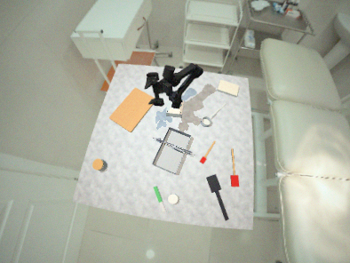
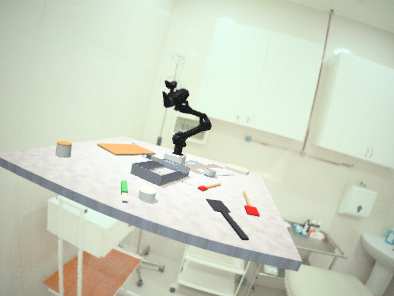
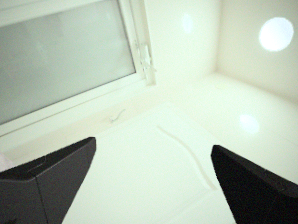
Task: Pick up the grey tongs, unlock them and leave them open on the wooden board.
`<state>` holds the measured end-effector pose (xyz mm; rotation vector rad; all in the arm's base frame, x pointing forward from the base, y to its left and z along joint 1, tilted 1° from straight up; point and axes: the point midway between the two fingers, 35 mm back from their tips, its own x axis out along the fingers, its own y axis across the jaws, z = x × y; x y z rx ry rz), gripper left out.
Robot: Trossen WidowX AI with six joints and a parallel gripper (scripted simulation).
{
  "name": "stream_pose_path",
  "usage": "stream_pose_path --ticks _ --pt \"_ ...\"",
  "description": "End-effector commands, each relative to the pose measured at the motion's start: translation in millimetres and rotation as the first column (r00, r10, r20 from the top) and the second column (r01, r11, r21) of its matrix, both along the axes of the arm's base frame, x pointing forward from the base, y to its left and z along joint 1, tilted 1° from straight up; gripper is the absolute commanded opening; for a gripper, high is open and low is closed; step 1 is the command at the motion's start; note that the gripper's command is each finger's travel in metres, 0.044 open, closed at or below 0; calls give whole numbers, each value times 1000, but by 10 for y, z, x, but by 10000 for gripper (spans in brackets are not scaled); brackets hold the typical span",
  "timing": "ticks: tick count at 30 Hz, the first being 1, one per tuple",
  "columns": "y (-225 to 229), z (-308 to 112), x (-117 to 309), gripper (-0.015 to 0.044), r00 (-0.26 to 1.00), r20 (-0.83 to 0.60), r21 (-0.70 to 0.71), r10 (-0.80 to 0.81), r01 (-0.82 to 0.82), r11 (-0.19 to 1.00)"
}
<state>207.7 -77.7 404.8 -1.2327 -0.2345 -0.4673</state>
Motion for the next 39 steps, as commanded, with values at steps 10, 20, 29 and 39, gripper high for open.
stream_pose_path --ticks 10,20,29,39 --pt "-40 -321 558 440 971 -92 512 222 -145 847" --pt "326 -1336 1449 440 901 -172 979 399 202 -35" --pt "815 -2108 1700 440 883 -360 674 301 469 -570" --pt "1356 -2867 1641 440 721 -689 275 74 355 -894"
